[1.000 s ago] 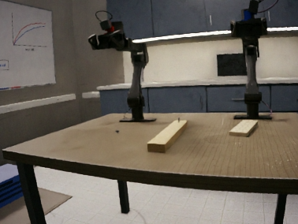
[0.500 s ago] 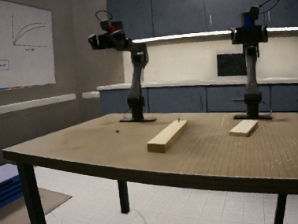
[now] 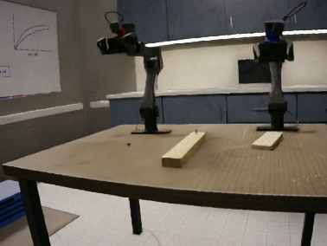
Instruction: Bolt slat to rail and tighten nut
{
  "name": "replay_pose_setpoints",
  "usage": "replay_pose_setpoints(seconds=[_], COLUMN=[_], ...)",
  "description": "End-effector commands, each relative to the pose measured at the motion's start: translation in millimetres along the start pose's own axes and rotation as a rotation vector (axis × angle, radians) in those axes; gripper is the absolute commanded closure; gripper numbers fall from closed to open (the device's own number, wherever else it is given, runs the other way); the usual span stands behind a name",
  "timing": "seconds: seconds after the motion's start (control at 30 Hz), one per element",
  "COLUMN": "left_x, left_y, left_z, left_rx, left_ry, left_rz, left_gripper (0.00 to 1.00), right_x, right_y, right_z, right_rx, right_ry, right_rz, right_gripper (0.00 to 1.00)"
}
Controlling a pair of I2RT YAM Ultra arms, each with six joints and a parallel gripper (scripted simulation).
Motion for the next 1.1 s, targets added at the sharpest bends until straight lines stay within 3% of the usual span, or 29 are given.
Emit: replay_pose_setpoints(seconds=[0.0, 1.07], left_x=[-31.2, -144.8], left_y=[-4.7, -13.6], left_z=[-6.7, 10.6], left_rx=[-0.013, -0.057], left_ry=[0.127, 0.601], left_rz=[-0.017, -0.066], left_gripper=[0.0, 0.0], right_x=[2.6, 2.6], right_y=[-1.4, -1.4], right_z=[0.3, 0.3], right_rx=[-0.008, -0.008], right_ry=[-0.006, -0.006], right_rz=[0.006, 0.006], right_gripper=[0.0, 0.0])
Point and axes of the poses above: on each arm, the point where the finger pads meet when closed, its own z axis back along the fingers, its own y axis across the jaws, x = y × z, the point moved 5 cm from there along z, back along the fingers
